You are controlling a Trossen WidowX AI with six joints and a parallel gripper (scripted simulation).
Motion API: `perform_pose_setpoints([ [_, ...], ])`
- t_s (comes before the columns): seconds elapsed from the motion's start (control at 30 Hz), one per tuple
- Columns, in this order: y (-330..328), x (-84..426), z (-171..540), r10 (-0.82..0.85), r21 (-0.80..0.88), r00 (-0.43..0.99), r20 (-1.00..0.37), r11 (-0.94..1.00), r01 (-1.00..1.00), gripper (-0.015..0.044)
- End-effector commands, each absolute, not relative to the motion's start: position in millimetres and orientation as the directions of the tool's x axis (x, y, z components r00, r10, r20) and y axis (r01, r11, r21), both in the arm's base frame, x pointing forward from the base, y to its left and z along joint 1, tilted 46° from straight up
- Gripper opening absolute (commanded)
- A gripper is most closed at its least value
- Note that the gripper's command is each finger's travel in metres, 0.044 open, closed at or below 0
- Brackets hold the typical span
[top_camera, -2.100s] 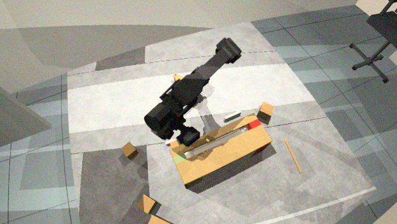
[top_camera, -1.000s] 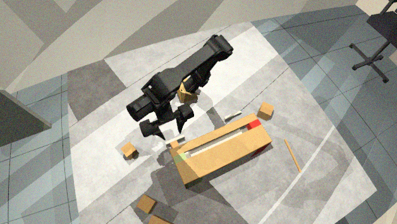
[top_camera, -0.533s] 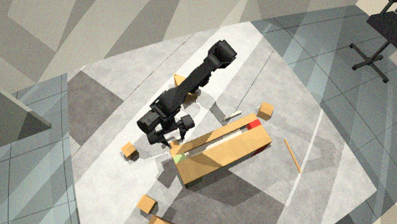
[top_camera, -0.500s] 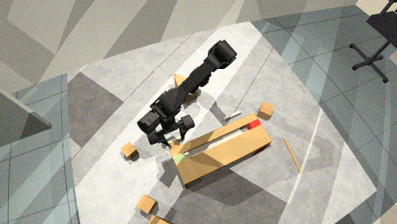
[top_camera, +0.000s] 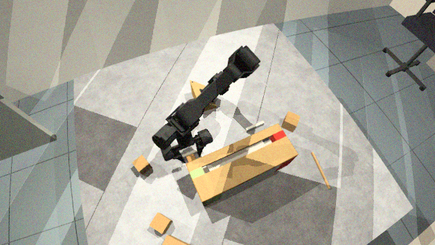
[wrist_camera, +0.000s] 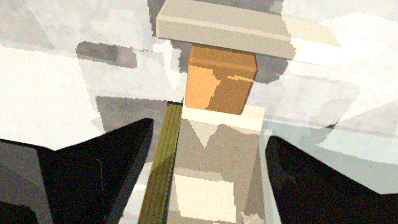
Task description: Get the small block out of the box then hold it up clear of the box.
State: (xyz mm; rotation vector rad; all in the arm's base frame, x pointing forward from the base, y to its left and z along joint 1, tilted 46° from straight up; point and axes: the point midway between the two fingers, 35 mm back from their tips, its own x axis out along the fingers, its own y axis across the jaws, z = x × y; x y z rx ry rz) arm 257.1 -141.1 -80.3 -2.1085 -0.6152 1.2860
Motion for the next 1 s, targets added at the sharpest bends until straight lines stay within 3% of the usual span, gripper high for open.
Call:
perform_pose_setpoints([
  [0.0,-135,258,-85,0.654,-0.694,0.427,-0.624,-0.715,0.079,0.0285],
  [0.8,-111,260,-111,0.655,-0.696,0.429,-0.622,-0.713,0.080,0.0285],
  [0.97,-111,260,-111,0.655,-0.696,0.429,-0.622,-0.713,0.080,0.0154],
])
